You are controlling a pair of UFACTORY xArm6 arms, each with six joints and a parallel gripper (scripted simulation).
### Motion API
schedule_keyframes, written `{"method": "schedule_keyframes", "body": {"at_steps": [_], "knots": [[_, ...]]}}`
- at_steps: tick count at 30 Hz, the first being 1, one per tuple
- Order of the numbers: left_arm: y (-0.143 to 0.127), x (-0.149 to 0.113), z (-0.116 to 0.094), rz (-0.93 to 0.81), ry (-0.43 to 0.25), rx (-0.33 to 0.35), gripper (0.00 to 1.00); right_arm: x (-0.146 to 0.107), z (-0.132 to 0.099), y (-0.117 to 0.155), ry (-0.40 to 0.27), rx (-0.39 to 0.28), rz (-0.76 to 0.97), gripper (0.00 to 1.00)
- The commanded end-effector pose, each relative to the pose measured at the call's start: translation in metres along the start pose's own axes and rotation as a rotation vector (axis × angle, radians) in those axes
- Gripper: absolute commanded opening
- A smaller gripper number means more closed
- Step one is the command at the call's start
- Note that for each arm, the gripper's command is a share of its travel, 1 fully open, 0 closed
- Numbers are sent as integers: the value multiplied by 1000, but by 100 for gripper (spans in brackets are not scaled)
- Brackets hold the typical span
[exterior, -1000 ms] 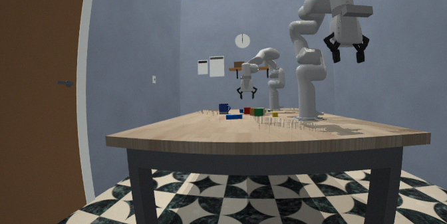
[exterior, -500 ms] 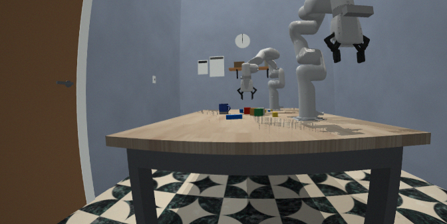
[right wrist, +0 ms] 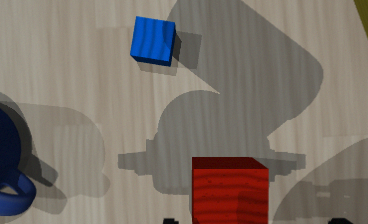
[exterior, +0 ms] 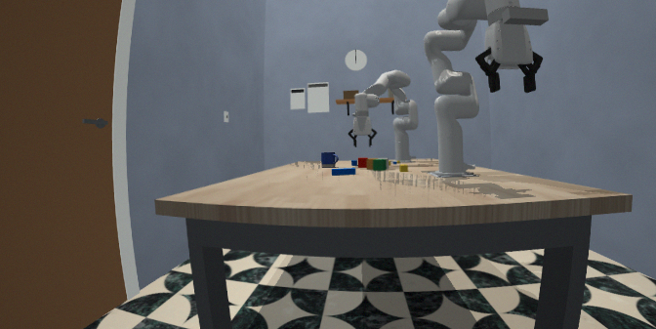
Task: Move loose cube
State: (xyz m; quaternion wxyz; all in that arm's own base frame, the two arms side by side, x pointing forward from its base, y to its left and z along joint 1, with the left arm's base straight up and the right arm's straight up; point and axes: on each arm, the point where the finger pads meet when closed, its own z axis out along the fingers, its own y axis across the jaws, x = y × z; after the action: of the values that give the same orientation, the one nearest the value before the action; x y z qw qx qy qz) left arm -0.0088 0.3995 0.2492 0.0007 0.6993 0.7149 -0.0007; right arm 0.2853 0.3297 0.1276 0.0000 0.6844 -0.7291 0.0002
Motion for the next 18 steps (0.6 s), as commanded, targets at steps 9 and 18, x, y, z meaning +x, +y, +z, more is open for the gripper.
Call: {"method": "schedule_keyframes", "body": {"at_steps": [9, 18], "knots": [[0, 0, -1, 0, 2, 0, 100, 0, 12, -1, -2, 1, 0, 84], [0, 0, -1, 0, 2, 0, 100, 0, 22, -1, -2, 1, 0, 84]]}}
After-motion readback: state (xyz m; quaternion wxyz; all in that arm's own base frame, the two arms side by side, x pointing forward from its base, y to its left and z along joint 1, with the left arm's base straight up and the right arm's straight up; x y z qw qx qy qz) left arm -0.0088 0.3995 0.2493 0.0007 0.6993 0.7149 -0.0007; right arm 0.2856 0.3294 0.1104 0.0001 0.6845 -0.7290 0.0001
